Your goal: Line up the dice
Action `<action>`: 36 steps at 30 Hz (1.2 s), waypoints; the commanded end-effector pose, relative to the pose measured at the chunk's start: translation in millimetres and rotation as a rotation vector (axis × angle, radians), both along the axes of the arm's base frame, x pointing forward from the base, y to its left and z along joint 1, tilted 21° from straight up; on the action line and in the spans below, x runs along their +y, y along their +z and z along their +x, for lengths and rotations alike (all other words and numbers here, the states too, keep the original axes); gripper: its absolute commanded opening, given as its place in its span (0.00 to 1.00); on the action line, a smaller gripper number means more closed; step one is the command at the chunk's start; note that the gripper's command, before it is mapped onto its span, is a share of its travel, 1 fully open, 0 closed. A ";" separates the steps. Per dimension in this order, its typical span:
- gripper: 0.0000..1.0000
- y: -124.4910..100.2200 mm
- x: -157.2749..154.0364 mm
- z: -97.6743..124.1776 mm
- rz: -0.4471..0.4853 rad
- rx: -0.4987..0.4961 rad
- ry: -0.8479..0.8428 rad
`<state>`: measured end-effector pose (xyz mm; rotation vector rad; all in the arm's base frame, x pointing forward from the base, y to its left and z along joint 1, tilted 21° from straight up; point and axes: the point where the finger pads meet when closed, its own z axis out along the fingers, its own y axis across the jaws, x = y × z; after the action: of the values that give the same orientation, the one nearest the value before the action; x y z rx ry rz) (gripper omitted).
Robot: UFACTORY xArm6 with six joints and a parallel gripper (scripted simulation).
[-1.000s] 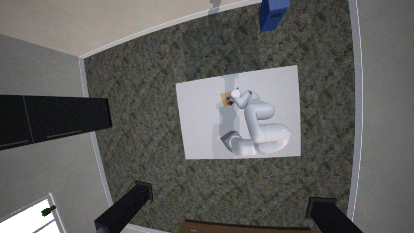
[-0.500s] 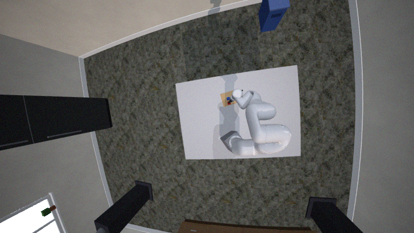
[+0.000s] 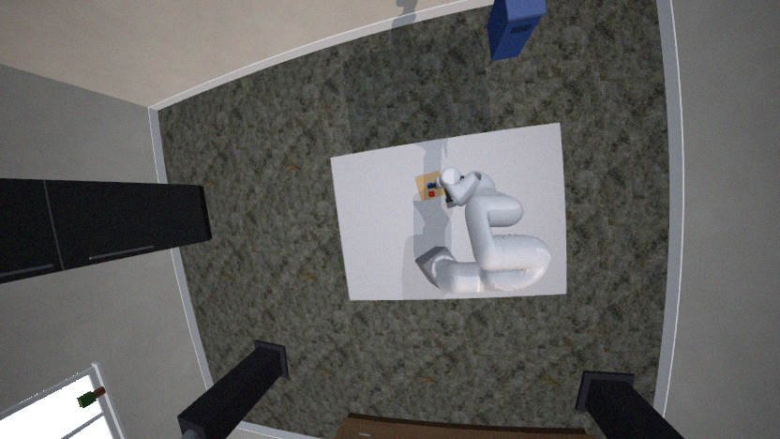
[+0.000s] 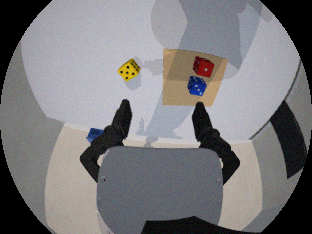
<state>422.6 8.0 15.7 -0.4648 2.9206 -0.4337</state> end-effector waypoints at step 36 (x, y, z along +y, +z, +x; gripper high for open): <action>1.00 8.4 -29.2 1.3 0.239 -0.349 -1.165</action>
<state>422.9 -18.4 22.3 1.0867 2.6317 -0.2394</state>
